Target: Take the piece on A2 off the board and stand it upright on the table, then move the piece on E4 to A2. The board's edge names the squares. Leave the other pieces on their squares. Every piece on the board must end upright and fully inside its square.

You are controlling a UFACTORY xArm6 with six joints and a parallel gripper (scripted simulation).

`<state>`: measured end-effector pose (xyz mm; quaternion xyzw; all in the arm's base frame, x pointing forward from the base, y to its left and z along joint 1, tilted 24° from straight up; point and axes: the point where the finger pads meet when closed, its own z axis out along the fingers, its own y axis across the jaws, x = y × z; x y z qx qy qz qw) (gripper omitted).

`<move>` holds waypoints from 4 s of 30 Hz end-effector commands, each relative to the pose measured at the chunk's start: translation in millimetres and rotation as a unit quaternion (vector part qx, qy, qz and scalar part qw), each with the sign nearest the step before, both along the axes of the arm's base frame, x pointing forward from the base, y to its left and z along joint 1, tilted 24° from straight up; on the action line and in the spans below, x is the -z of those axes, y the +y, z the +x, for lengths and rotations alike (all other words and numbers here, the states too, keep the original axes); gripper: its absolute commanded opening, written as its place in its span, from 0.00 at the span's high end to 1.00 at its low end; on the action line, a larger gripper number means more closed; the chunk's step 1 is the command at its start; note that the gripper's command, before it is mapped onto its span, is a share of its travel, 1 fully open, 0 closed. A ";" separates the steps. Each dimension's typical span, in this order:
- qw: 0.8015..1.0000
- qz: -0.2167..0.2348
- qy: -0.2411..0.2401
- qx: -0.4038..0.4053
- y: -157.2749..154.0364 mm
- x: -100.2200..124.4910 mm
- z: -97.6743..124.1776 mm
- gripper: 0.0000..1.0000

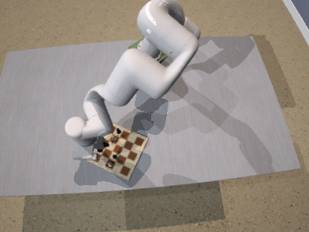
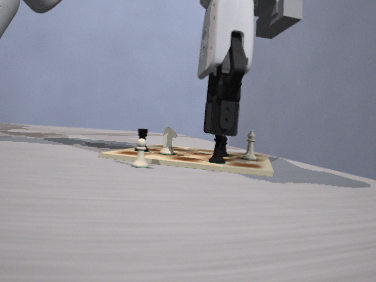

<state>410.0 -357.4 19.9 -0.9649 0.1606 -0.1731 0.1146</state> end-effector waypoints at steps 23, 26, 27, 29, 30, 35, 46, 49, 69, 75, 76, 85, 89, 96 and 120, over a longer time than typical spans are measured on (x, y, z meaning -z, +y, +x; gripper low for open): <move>1.000 -0.001 -0.001 0.000 2.4 20.1 9.5 0.61; 1.000 -0.001 -0.001 0.000 2.4 20.1 9.5 0.61; 1.000 -0.001 -0.001 0.000 2.4 20.1 9.5 0.61; 1.000 -0.001 -0.001 0.000 2.4 20.1 9.5 0.61; 1.000 -0.001 -0.001 0.000 2.4 20.1 9.5 0.61; 1.000 -0.001 -0.001 0.000 2.4 20.1 9.5 0.61; 1.000 -0.001 -0.001 0.000 2.4 20.1 9.5 0.61; 1.000 -0.001 -0.001 0.000 2.4 20.1 9.5 0.61; 1.000 -0.001 -0.001 0.000 2.4 20.1 9.5 1.00; 1.000 -0.001 -0.001 0.000 2.4 20.1 9.5 1.00; 1.000 -0.001 -0.001 0.000 2.4 20.1 9.5 1.00; 1.000 -0.001 -0.001 0.000 2.3 19.6 9.3 1.00; 1.000 -0.001 -0.001 0.000 0.9 11.4 6.0 1.00; 1.000 -0.001 -0.001 0.000 -4.1 -16.2 -5.3 1.00; 1.000 0.002 0.001 0.010 -4.5 -74.5 -24.0 1.00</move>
